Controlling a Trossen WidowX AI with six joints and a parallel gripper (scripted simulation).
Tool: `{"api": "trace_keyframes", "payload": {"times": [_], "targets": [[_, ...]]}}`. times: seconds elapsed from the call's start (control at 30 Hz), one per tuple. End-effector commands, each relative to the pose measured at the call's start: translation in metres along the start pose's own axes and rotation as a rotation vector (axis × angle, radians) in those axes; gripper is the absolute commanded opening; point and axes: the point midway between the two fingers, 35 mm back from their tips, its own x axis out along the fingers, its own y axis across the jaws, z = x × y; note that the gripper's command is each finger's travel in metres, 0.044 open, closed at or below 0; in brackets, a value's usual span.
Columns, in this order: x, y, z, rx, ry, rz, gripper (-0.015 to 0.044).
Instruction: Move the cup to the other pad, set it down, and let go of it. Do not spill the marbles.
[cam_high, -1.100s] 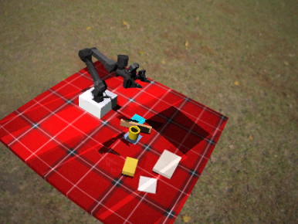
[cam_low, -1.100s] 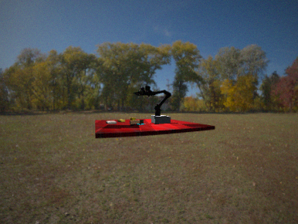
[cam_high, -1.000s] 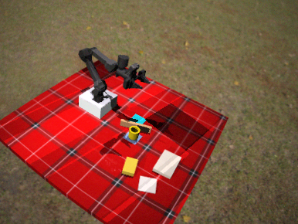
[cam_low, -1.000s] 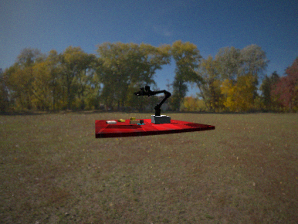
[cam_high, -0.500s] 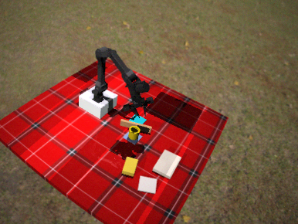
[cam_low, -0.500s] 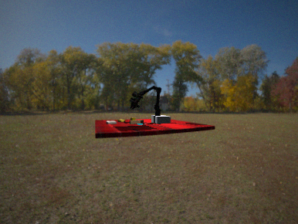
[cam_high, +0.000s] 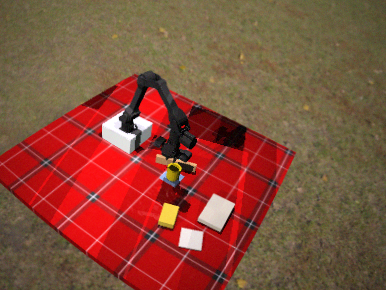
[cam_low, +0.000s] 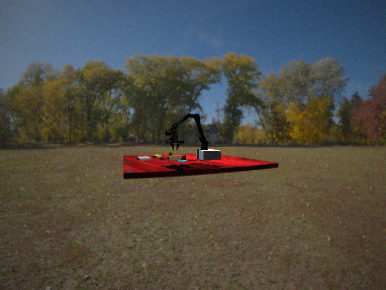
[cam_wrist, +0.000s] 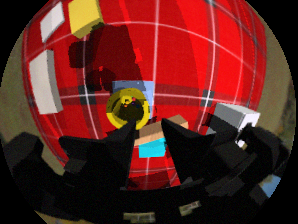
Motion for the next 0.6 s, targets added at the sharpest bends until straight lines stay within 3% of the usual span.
{"api": "trace_keyframes", "payload": {"times": [0.0,0.57], "targets": [[0.000,0.003,0.000,0.013,0.004,0.006,0.0167],[0.027,0.004,0.002,0.013,0.004,0.006,0.0167]]}}
